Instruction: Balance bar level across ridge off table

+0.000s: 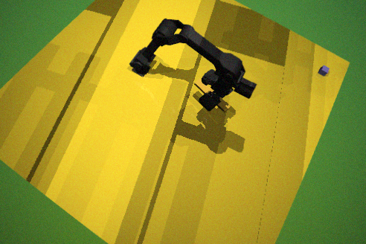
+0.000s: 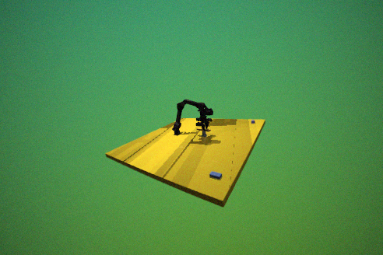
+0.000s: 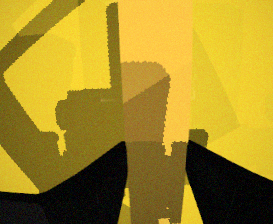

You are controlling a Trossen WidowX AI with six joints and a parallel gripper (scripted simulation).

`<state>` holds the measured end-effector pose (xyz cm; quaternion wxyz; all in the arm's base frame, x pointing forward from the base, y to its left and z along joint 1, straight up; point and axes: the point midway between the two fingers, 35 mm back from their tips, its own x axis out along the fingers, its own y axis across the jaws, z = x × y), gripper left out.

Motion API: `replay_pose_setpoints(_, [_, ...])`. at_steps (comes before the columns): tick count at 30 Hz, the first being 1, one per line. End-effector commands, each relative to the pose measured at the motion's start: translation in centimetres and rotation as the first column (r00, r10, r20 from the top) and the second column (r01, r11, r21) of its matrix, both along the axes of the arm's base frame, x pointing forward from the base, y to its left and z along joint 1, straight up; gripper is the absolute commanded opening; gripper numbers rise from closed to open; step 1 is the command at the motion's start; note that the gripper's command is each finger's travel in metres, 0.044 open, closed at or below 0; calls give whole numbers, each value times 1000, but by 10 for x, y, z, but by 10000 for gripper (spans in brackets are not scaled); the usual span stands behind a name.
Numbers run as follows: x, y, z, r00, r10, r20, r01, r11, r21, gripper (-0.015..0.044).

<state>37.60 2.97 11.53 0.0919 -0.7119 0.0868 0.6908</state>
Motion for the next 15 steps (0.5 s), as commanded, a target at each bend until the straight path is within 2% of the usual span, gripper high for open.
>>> replay_pose_setpoints(1, [0, 0, 0, 1000, 2, 2, -2, 1000, -1, 0])
replay_pose_setpoints(15, [0, 0, -2, 1000, 2, 2, -2, 1000, -1, 0])
